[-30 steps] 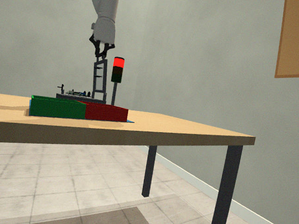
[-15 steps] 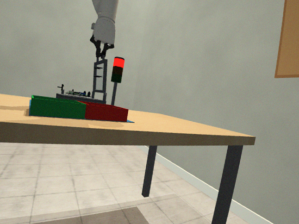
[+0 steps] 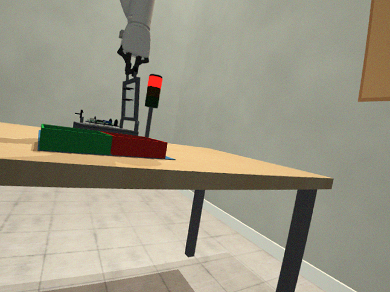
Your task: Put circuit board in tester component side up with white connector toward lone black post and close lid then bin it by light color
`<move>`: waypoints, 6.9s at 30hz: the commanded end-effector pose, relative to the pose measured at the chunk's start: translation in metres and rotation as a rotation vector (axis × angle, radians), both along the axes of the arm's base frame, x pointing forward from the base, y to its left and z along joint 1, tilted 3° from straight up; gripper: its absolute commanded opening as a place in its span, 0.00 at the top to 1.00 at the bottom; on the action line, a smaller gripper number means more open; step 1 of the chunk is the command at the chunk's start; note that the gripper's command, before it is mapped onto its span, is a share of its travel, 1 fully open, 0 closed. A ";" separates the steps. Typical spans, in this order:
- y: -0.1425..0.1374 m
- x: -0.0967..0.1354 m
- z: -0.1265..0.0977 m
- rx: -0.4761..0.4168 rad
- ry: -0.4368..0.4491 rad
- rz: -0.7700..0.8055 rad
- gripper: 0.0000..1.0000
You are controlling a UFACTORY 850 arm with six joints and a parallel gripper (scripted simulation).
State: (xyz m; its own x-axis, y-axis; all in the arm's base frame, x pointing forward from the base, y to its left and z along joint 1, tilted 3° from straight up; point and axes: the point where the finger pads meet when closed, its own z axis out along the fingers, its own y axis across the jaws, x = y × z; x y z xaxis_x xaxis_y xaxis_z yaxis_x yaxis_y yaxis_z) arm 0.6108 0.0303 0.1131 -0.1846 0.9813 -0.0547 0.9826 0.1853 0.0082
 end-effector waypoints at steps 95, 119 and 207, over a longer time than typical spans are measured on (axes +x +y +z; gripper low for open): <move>0.010 0.051 0.011 0.000 -0.002 0.000 0.48; 0.012 0.050 0.056 0.000 -0.002 0.000 0.00; -0.020 -0.077 -0.106 0.000 -0.002 0.000 0.00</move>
State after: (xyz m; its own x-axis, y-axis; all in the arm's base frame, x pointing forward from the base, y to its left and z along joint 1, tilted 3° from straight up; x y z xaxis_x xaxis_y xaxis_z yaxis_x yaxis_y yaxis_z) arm 0.5289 0.0117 0.0383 -0.1851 0.9814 -0.0514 0.9826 0.1857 0.0075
